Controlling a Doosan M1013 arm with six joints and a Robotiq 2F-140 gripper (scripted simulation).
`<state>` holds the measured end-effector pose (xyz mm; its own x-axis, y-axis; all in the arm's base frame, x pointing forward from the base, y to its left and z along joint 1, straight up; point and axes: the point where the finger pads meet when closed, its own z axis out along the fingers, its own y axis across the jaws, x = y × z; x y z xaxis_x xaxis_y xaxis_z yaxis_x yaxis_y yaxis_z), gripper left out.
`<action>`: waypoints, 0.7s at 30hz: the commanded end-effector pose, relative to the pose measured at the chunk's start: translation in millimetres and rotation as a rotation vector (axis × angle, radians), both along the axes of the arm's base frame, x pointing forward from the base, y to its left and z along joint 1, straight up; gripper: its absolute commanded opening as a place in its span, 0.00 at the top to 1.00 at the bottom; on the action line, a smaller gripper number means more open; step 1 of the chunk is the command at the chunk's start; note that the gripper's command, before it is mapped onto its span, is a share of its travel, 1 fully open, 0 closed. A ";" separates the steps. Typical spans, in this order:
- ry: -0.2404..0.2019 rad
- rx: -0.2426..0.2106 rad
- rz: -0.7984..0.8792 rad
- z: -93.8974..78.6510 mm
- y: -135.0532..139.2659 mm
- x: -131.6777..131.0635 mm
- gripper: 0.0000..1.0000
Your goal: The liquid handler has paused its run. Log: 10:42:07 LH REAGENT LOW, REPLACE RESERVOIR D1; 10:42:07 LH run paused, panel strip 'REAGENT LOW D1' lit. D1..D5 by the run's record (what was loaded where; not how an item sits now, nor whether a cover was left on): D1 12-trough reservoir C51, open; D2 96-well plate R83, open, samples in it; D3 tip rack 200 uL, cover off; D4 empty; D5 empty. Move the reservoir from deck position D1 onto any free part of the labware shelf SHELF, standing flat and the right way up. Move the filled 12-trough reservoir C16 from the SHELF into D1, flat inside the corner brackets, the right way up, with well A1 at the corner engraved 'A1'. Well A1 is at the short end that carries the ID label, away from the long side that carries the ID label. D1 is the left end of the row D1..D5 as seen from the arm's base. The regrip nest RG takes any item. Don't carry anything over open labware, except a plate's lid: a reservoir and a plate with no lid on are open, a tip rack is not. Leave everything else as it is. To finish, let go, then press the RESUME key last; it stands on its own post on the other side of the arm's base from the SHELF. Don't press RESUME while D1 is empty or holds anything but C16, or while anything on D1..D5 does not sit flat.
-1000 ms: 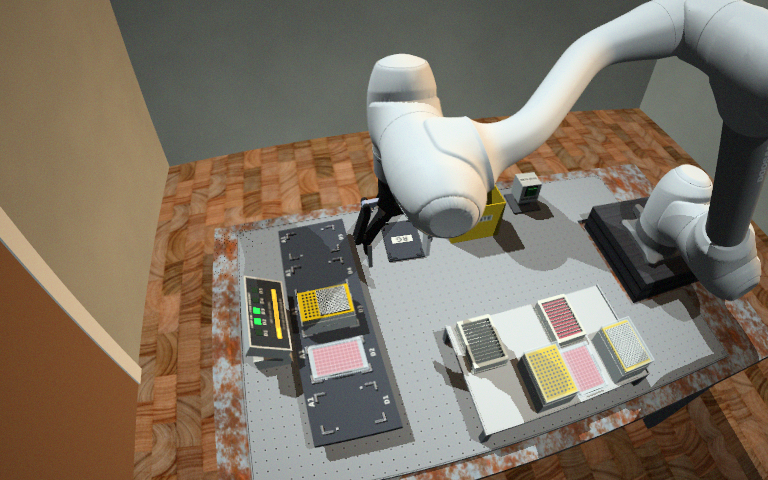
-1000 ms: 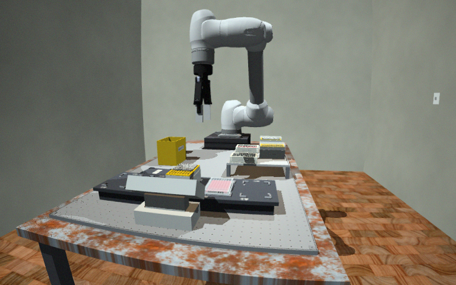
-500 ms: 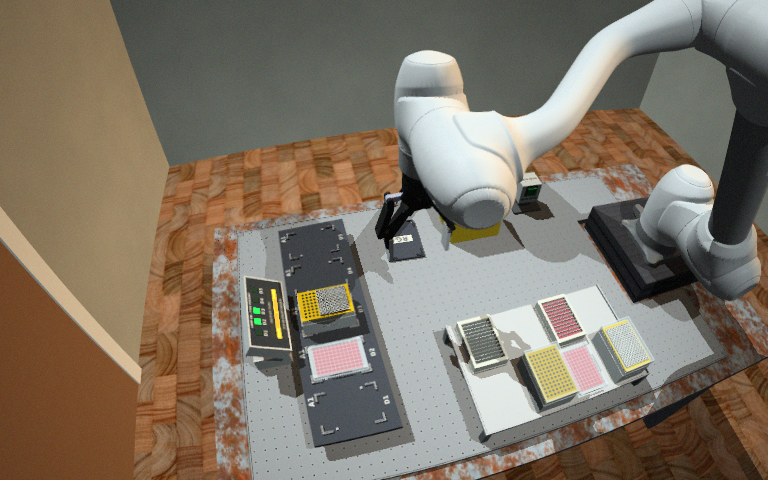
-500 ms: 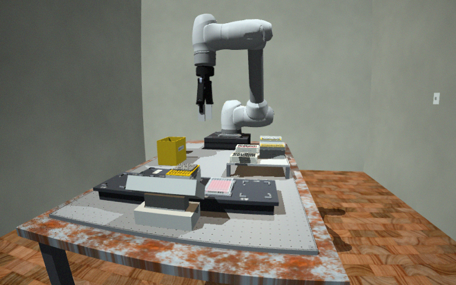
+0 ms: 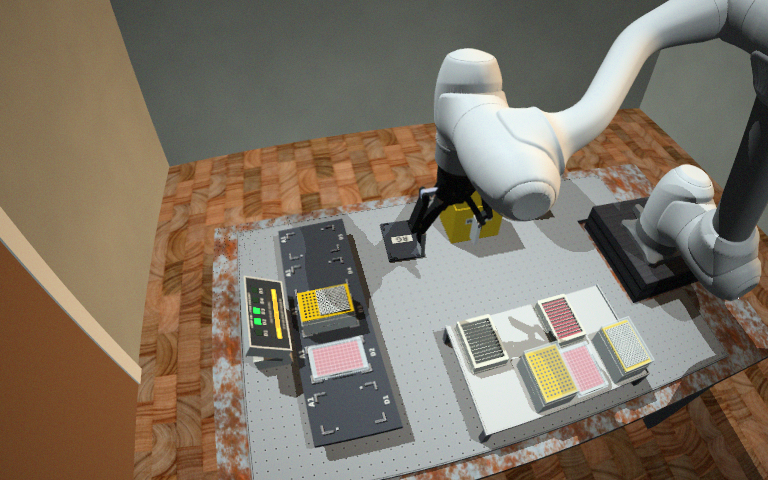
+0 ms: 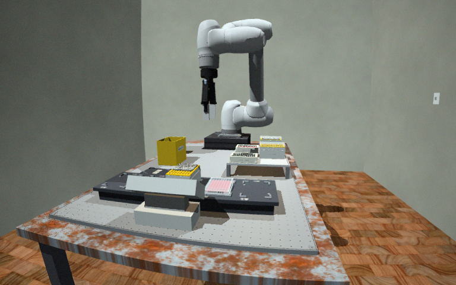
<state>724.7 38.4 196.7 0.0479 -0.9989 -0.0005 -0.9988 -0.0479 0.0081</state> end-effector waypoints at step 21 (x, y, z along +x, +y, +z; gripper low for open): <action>0.000 0.000 0.000 0.9 -3.5 -105.6 0.23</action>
